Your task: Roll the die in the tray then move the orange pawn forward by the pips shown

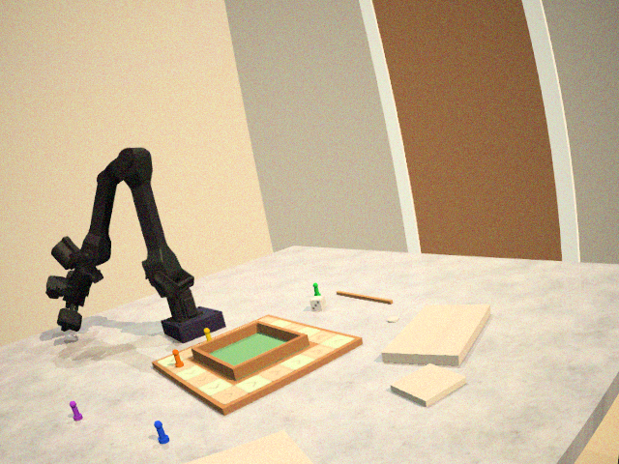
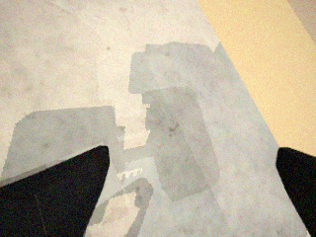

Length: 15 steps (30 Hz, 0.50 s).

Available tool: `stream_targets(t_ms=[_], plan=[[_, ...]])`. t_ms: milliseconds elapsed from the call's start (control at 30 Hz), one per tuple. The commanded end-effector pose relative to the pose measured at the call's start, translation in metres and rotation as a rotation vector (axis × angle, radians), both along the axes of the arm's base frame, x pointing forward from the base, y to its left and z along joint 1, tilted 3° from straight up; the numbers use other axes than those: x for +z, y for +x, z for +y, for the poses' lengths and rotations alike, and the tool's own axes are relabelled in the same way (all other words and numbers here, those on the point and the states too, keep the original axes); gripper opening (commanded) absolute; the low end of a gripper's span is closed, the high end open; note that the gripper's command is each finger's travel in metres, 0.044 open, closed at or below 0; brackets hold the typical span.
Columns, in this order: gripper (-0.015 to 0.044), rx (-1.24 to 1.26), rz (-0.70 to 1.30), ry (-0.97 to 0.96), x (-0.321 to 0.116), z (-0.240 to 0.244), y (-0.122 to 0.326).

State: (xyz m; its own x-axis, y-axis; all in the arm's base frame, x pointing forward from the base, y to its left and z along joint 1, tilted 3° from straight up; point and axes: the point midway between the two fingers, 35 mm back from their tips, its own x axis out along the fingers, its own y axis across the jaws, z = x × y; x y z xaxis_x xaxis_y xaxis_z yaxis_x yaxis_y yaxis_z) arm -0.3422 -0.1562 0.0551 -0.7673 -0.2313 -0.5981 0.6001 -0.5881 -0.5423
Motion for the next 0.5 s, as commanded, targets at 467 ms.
stream_targets(t_ms=[467], plan=[[0.0275, 0.549, -0.176, -0.009, -0.009, -0.159, 0.148]])
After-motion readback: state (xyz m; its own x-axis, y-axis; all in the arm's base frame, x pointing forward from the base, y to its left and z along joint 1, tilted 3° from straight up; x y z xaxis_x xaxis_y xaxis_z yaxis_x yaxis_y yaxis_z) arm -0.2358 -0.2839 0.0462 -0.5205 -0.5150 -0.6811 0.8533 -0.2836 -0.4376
